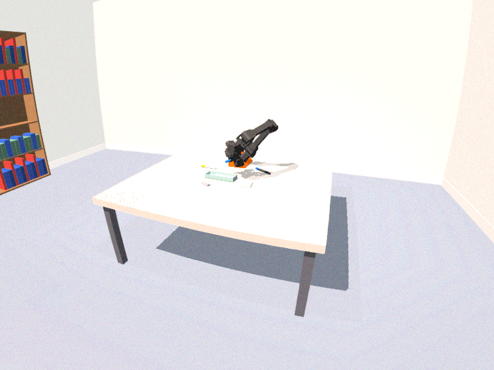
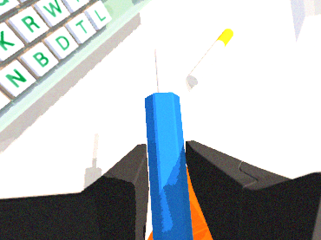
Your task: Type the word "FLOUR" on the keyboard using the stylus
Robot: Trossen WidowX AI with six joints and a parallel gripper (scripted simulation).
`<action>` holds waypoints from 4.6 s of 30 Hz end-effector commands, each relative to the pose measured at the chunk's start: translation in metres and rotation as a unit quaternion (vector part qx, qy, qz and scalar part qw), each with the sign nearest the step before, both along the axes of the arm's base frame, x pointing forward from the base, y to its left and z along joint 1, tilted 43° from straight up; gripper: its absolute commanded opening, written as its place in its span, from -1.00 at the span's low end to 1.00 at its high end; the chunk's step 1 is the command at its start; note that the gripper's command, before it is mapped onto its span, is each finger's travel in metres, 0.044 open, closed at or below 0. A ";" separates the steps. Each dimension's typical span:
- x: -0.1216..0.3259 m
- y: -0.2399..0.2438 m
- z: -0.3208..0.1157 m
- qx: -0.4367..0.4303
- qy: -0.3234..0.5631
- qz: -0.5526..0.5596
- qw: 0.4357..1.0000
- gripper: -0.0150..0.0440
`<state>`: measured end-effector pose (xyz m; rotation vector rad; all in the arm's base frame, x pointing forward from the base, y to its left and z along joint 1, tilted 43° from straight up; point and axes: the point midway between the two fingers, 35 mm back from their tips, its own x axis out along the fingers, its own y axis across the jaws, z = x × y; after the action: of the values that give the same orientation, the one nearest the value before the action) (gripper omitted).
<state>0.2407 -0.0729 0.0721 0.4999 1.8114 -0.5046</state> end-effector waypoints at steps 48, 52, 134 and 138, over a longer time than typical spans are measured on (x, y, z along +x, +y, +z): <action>0.088 -0.061 -0.023 0.199 0.086 0.714 0.666 -0.49; 0.089 -0.057 -0.028 0.199 0.086 0.714 0.666 -0.49; 0.094 -0.026 -0.060 0.200 0.085 0.714 0.665 -0.22; 0.095 -0.025 -0.061 0.200 0.085 0.714 0.665 -0.22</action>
<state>0.3354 -0.0995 0.0128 -0.7933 1.8885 0.9917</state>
